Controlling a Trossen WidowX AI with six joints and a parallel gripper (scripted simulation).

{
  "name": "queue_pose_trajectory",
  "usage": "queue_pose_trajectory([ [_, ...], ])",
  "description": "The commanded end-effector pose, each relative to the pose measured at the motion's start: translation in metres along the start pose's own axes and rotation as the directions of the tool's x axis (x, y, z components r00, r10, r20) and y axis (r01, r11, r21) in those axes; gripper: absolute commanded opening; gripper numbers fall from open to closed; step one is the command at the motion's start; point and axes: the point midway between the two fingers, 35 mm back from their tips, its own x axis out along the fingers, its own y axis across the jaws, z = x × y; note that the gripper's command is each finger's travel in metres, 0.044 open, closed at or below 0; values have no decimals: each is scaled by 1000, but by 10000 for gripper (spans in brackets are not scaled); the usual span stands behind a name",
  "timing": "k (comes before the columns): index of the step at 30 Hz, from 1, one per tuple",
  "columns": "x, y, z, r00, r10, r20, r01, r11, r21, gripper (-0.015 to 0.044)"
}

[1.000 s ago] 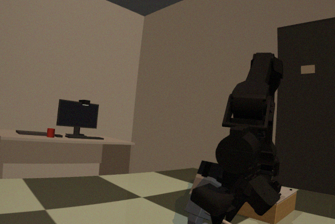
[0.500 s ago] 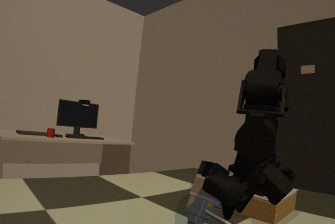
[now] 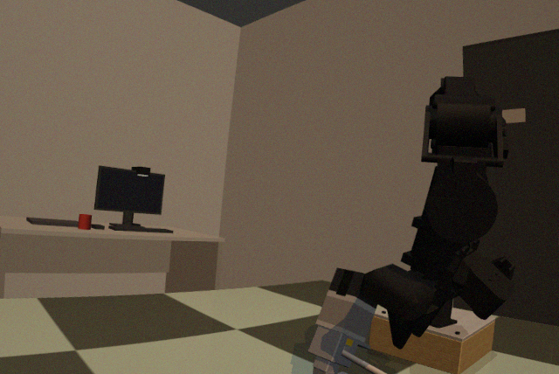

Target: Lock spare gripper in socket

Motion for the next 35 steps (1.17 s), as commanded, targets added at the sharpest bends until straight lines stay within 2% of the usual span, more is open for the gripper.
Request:
queue_pose_trajectory([
  [1, -10, 1, 4, 1000, 0, 1, 0, 1000, 1, 200],
  [3, -14, 1, 6, 1000, 0, 0, 0, 1000, -1, 200],
  [12, -7, 1, 3, 1000, 0, -2, 0, 1000, -3, 436],
  [35, -7, 1, 3, 1000, 0, -2, 0, 1000, -3, 440],
])
